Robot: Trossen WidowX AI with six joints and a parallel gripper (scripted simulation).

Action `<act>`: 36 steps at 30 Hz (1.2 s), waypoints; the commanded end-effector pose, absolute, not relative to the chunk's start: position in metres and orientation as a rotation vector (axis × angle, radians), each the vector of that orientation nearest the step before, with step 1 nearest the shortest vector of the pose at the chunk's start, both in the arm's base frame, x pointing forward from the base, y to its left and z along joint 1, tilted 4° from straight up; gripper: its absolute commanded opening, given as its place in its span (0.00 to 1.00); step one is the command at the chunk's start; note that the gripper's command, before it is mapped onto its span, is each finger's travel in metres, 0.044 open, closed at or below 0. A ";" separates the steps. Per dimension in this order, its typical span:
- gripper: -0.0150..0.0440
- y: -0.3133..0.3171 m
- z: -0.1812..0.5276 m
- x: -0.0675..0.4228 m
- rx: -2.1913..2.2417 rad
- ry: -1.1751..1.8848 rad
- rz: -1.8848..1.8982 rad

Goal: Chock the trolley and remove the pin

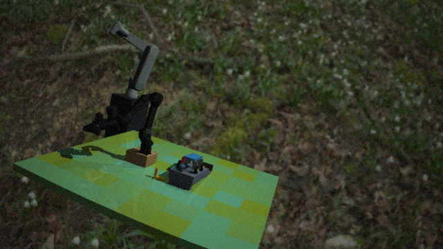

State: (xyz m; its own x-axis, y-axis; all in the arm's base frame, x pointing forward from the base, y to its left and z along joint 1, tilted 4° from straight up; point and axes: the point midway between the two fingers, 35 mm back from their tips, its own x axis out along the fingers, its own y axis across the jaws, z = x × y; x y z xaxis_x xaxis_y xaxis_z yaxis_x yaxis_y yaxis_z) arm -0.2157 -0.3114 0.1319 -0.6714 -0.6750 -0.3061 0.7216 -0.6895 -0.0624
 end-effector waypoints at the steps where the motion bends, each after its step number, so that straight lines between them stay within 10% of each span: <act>1: 0.58 -0.333 0.120 -0.178 0.299 0.474 -2.141; 36: 0.58 -0.286 0.062 0.127 -0.788 1.522 0.065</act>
State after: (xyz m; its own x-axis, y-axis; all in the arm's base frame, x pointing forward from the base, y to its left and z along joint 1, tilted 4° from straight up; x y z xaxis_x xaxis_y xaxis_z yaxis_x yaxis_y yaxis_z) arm 0.1036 -0.3065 0.0663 0.0687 -0.5116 -0.8565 -0.2659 0.8180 -0.5100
